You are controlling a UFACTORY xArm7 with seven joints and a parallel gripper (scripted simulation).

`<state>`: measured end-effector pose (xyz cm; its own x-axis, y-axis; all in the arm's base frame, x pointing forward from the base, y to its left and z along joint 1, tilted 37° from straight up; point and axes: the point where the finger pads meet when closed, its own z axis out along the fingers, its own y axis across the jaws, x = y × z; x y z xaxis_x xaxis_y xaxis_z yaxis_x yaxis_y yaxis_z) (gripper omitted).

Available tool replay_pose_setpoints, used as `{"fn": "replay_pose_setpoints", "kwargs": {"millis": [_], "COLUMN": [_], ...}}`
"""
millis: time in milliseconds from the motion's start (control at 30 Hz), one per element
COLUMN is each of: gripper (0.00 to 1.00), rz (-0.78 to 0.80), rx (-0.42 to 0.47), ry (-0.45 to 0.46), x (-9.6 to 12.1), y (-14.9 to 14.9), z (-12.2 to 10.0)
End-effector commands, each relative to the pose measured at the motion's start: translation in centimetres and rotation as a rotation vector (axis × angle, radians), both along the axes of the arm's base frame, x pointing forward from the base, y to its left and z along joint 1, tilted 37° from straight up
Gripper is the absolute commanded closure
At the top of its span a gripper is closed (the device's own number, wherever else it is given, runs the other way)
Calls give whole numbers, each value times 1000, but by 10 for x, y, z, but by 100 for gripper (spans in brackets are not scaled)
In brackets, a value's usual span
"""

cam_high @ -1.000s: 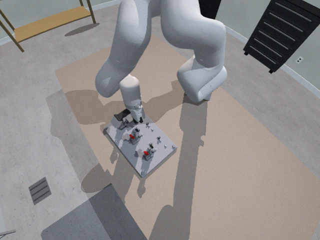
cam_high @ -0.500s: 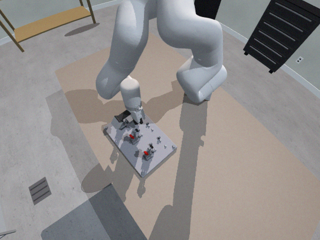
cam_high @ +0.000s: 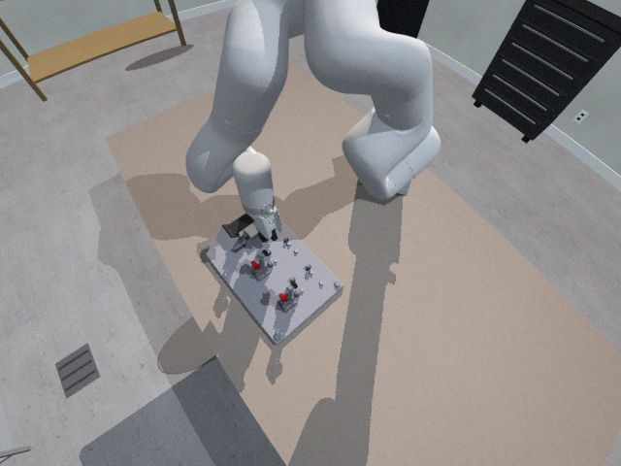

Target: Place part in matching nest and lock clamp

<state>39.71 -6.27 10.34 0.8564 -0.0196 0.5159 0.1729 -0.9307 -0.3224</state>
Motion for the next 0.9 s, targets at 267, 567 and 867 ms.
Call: {"fn": "replay_pose_setpoints", "kwargs": {"millis": [267, 567, 867], "gripper": [100, 100, 100], "rz": [-2, -2, -2], "rx": [-1, -1, -1], "ry": [-1, -1, -1], "x": [1, 3, 3], "y": [-1, 0, 0], "z": [-1, -3, -3]}}
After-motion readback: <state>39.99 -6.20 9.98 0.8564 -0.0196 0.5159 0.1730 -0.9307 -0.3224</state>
